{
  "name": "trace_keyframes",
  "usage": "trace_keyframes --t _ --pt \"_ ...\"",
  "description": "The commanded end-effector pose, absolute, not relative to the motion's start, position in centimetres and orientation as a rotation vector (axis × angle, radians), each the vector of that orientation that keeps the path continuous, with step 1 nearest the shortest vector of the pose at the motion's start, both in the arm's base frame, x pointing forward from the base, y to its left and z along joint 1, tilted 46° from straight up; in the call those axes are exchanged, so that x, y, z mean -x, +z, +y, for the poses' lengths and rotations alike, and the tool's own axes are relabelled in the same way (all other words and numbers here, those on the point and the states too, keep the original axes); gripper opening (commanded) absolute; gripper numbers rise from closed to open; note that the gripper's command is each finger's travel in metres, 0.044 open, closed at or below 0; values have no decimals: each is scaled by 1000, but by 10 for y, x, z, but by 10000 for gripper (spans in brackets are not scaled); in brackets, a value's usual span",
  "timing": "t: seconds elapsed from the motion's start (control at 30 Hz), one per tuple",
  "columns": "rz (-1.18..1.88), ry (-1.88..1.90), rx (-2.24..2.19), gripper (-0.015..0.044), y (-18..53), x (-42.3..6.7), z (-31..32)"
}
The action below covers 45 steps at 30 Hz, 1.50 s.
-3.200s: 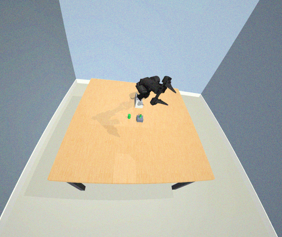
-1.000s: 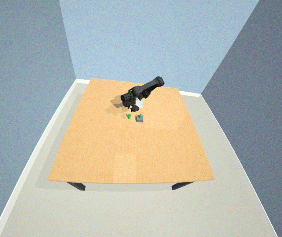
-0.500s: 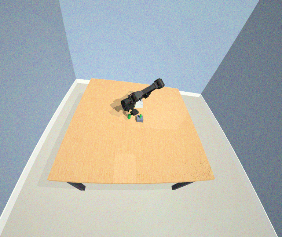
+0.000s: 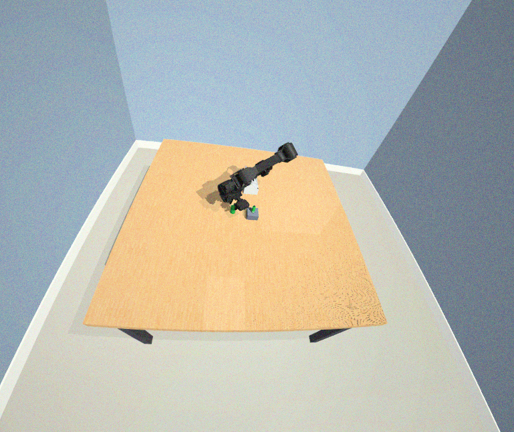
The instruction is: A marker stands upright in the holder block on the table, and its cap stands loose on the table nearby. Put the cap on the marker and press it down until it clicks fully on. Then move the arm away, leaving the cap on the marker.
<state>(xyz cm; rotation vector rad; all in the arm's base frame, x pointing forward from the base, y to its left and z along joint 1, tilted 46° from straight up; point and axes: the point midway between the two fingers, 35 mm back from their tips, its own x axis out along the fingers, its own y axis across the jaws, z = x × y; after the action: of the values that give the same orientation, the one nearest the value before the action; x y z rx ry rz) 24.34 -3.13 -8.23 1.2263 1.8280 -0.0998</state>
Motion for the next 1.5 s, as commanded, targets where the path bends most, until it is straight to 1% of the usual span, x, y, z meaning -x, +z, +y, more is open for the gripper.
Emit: trace_keyframes --t 0.0,0.63,0.77,1.07,1.17,1.47 --pt "1835 -102 -1237 240 -88 -241 -25" --pt "1836 -99 -1240 240 -107 -237 -5" --pt "1836 -99 -1240 135 -107 -237 -5" --pt "1836 -99 -1240 75 -107 -237 -5" --pt "1835 -100 -1240 0 -104 -238 -8" --pt "1834 -103 -1238 0 -85 -242 -29"
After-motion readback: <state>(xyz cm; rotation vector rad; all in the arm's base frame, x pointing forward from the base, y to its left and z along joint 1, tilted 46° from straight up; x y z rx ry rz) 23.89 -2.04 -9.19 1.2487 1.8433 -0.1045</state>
